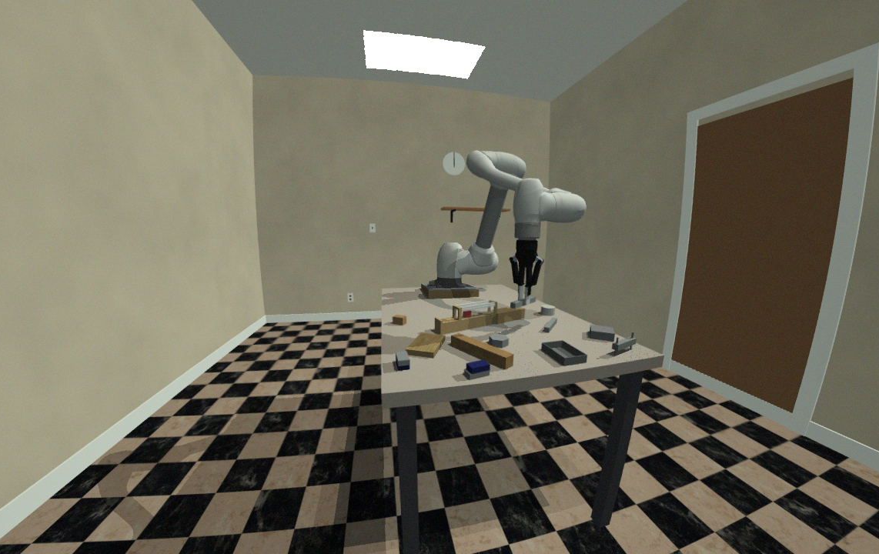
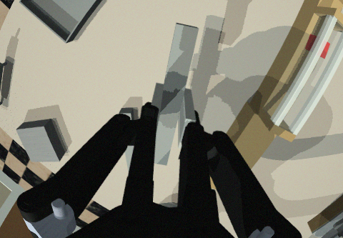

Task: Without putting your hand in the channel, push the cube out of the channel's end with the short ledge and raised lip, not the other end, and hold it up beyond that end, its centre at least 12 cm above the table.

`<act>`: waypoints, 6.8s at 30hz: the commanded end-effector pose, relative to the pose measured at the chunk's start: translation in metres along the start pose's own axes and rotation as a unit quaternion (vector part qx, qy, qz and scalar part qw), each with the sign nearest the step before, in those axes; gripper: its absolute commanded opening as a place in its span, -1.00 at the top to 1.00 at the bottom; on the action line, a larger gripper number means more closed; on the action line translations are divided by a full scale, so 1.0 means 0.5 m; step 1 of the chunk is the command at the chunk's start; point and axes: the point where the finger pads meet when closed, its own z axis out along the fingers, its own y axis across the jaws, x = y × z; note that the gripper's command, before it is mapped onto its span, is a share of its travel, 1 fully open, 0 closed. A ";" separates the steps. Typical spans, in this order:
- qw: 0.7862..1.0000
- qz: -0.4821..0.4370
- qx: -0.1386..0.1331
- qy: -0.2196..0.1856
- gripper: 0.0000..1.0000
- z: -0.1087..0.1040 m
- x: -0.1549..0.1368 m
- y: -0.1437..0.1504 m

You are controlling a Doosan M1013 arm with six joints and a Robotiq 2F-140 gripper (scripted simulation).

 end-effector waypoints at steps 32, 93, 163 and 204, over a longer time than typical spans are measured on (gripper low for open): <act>0.993 0.117 0.000 0.000 1.00 0.093 -0.237 0.281; 0.993 0.117 0.000 0.000 1.00 0.133 -0.224 0.284; 0.993 0.117 0.000 0.000 0.55 0.133 -0.110 0.312; 0.993 0.117 0.000 0.000 0.55 0.006 -0.110 0.312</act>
